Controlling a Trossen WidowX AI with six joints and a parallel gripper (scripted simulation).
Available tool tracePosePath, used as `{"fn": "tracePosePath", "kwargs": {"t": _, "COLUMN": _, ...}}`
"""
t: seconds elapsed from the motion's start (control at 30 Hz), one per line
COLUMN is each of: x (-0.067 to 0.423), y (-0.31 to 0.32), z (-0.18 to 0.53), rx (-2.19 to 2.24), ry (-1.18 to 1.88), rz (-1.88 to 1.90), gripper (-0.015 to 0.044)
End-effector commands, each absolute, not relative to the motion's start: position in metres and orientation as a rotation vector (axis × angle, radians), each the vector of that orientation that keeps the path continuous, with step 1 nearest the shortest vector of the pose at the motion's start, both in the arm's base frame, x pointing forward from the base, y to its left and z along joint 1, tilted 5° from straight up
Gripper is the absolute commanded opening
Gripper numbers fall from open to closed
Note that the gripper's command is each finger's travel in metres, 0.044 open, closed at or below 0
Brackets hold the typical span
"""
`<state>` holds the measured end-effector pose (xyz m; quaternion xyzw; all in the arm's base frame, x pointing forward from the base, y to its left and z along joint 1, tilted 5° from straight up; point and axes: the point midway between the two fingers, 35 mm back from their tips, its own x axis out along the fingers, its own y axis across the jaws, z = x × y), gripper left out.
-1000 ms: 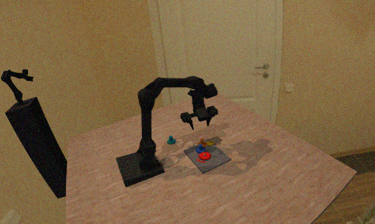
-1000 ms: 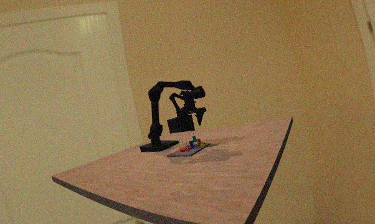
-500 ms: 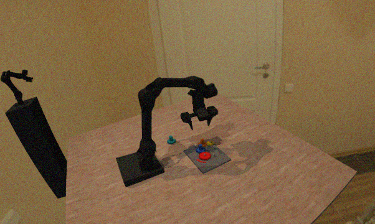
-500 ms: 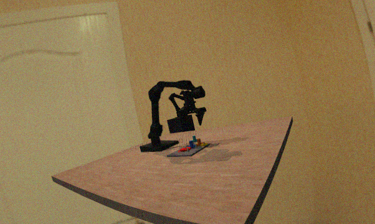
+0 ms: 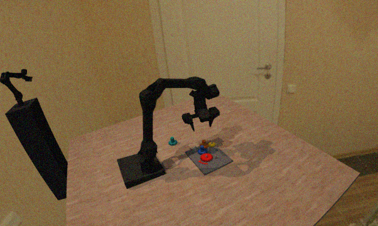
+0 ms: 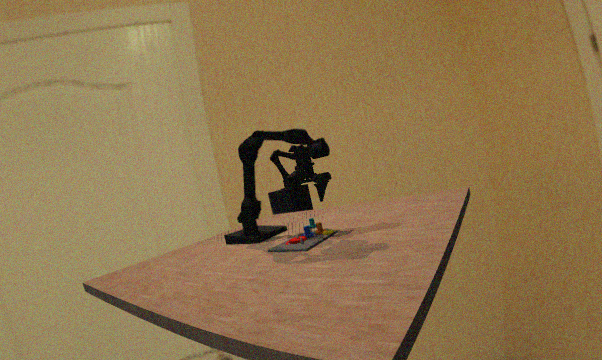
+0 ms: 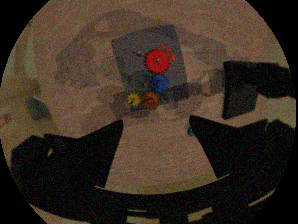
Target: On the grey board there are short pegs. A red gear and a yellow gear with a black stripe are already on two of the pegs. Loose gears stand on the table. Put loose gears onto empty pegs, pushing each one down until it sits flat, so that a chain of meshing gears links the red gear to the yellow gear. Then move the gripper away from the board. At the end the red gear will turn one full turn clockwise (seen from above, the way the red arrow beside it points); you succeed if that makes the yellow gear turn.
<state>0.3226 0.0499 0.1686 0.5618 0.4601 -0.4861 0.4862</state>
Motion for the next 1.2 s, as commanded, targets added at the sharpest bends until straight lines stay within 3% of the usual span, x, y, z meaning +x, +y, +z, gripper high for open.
{"fn": "tracePosePath", "kwargs": {"t": 0.0, "x": 0.323, "y": 0.050, "z": 0.170, "rx": 1.364, "ry": 1.121, "rz": -1.177, "gripper": 0.0440}}
{"fn": "tracePosePath", "kwargs": {"t": 0.4, "x": 0.322, "y": 0.051, "z": 0.170, "rx": 1.364, "ry": 1.121, "rz": -1.177, "gripper": 0.0440}}
{"fn": "tracePosePath", "kwargs": {"t": 0.53, "x": 0.312, "y": 0.082, "z": 0.174, "rx": 1.364, "ry": 1.132, "rz": -1.172, "gripper": 0.0440}}
{"fn": "tracePosePath", "kwargs": {"t": 0.87, "x": 0.231, "y": 0.200, "z": 0.193, "rx": 1.362, "ry": 1.166, "rz": -1.168, "gripper": 0.0440}}
{"fn": "tracePosePath", "kwargs": {"t": 1.07, "x": 0.172, "y": 0.244, "z": 0.204, "rx": 1.371, "ry": 1.149, "rz": -1.180, "gripper": 0.0440}}
{"fn": "tracePosePath", "kwargs": {"t": 1.17, "x": 0.165, "y": 0.248, "z": 0.205, "rx": 1.372, "ry": 1.147, "rz": -1.181, "gripper": 0.0440}}
